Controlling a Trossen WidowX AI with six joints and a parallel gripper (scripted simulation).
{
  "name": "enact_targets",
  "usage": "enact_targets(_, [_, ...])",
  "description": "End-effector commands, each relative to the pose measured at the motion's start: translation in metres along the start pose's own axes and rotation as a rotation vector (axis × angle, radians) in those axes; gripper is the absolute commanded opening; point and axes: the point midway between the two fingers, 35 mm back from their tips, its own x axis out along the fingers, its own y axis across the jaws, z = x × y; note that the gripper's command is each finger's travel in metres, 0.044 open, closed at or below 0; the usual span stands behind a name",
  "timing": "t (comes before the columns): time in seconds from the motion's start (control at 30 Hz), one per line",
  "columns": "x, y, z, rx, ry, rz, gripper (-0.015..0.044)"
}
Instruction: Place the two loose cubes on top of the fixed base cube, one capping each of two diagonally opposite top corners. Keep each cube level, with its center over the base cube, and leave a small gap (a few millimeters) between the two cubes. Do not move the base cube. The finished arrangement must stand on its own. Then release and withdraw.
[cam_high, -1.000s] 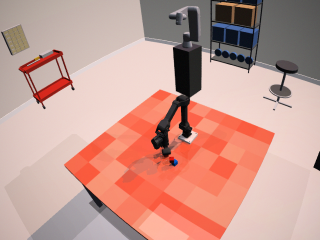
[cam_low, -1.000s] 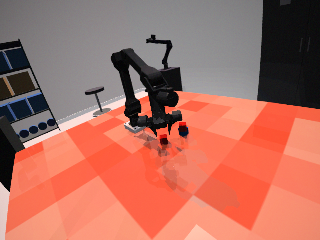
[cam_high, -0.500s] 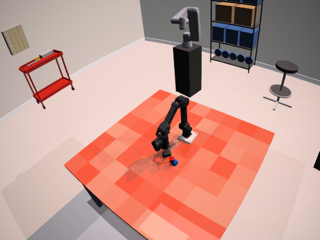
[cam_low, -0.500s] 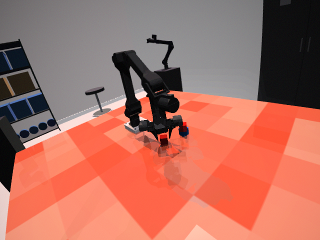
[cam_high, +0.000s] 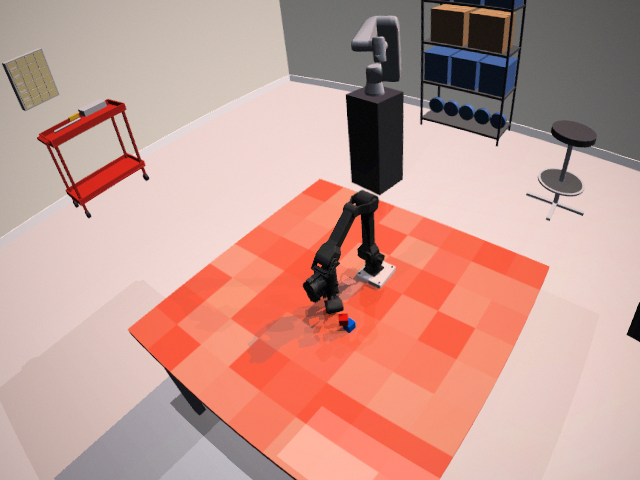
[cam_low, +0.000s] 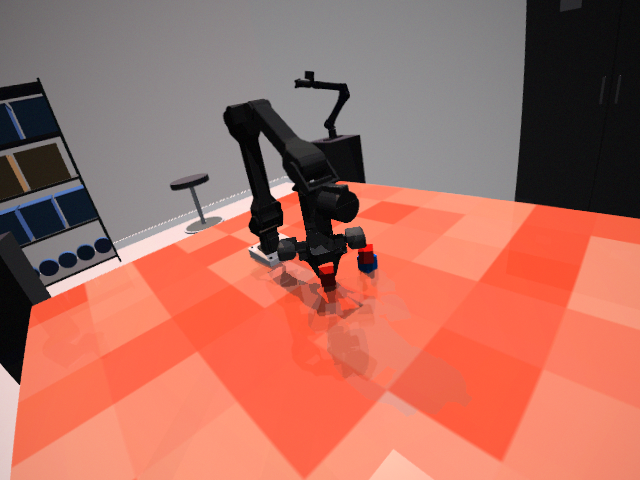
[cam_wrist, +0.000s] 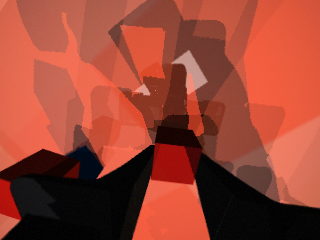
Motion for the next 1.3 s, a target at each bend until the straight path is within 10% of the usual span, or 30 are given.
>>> enact_targets(0.0, [-0.015, 0.004, 0.004, -0.009, -0.018, 0.014, 0.0105])
enact_targets(1.27, [-0.099, 0.019, -0.007, 0.063, 0.005, 0.003, 0.0105])
